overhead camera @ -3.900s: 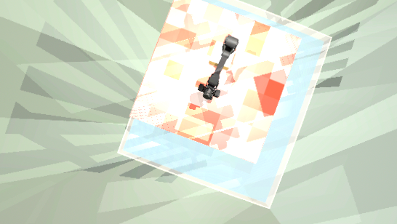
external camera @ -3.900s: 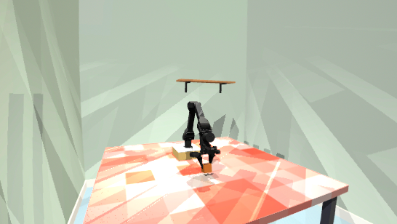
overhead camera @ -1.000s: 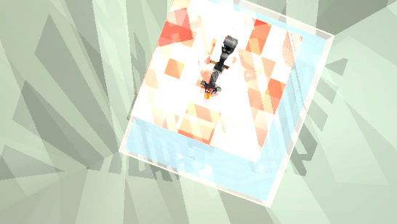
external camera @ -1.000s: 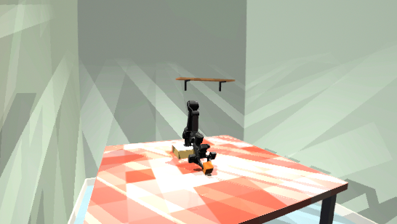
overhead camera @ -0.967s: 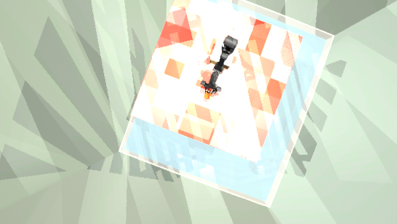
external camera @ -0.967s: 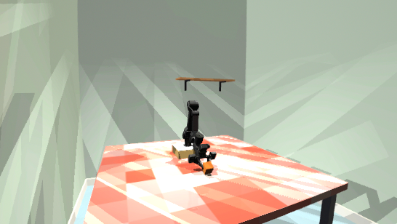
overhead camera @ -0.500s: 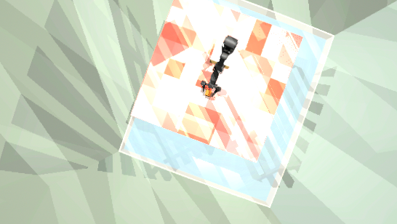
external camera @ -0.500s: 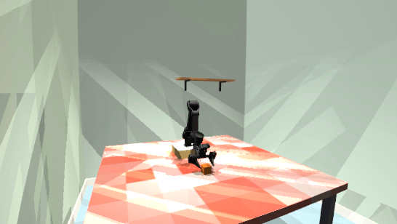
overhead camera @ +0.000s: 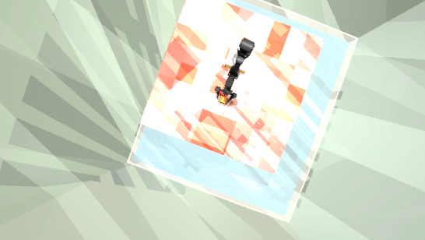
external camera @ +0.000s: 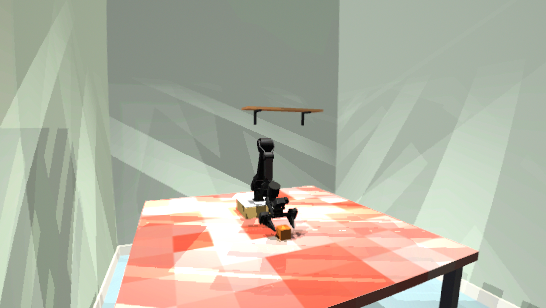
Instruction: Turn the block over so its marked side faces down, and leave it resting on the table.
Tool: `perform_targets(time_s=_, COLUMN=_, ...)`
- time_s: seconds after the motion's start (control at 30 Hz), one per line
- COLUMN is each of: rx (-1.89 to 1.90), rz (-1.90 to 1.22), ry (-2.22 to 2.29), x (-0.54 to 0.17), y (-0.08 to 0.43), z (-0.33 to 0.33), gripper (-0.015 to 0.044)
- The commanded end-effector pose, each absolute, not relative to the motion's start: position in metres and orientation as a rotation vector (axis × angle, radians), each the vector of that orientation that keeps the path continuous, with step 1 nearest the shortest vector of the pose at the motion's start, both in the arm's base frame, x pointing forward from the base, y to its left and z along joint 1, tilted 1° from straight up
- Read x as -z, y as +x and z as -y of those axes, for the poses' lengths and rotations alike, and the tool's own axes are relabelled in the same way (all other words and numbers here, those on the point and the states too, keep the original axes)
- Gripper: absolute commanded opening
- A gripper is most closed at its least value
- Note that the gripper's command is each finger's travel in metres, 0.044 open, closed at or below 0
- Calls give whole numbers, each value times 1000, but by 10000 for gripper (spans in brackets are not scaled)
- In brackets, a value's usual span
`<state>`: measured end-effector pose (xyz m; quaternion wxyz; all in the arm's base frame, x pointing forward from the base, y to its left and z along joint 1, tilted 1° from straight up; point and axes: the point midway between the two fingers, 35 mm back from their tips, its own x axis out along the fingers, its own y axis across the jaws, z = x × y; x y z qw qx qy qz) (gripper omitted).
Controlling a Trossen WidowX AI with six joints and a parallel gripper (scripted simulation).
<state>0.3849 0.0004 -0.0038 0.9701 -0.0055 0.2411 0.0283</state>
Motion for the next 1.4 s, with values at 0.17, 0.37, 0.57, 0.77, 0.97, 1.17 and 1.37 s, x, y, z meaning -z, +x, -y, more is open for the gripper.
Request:
perform_targets(time_s=0.17, rx=-60, rz=-483, ry=-7, x=3, y=385, z=-1, gripper=440)
perform_targets(time_s=0.37, rx=-60, rz=-483, ry=-7, x=3, y=385, z=-1, gripper=440)
perform_targets(time_s=0.57, rx=-57, rz=-656, ry=-11, x=-4, y=397, z=0, gripper=440)
perform_targets(time_s=0.77, rx=-56, rz=-887, ry=-19, x=-38, y=387, z=1, gripper=440)
perform_targets(time_s=0.97, rx=-58, rz=-1024, ry=-24, x=-68, y=365, z=1, gripper=440)
perform_targets(time_s=1.17, rx=-58, rz=-1024, ry=-24, x=-68, y=365, z=1, gripper=440)
perform_targets(time_s=1.37, rx=-57, rz=-1044, ry=-24, x=-69, y=368, z=1, gripper=440)
